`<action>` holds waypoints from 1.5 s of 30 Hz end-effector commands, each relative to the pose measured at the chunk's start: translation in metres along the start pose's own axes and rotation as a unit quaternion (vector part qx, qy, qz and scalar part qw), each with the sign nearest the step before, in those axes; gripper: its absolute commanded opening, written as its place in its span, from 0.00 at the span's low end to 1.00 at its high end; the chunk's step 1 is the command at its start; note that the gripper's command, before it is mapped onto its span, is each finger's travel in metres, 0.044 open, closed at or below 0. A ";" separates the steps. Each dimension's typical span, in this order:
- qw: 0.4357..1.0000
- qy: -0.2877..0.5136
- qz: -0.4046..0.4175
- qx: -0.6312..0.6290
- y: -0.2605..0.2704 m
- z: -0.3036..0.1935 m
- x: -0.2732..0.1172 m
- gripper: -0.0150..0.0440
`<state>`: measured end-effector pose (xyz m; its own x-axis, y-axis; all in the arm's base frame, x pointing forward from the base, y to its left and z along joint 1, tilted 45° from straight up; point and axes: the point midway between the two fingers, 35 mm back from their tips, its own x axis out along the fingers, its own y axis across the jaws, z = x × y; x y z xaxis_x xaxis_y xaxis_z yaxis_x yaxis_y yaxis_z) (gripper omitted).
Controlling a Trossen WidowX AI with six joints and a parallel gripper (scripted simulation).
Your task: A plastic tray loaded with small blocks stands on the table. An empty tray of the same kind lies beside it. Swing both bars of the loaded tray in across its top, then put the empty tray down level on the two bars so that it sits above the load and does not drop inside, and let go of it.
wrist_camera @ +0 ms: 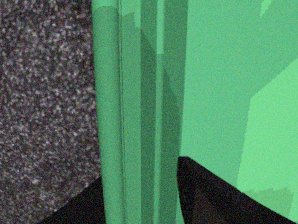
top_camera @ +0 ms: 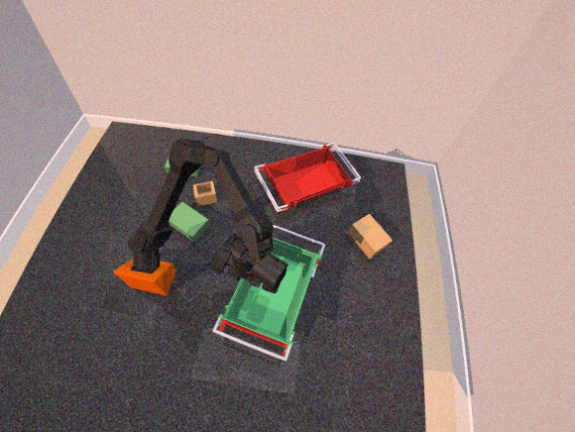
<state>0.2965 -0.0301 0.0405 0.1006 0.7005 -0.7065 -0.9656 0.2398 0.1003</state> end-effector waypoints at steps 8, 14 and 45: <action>1.000 0.001 0.009 0.001 0.003 0.001 0.004 0.65; 1.000 0.001 0.009 0.001 0.003 0.001 0.004 0.80; 1.000 0.004 0.008 0.002 -0.003 0.000 -0.076 1.00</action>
<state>0.2940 -0.0724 0.0831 0.0861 0.7008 -0.7081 -0.9648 0.2360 0.1163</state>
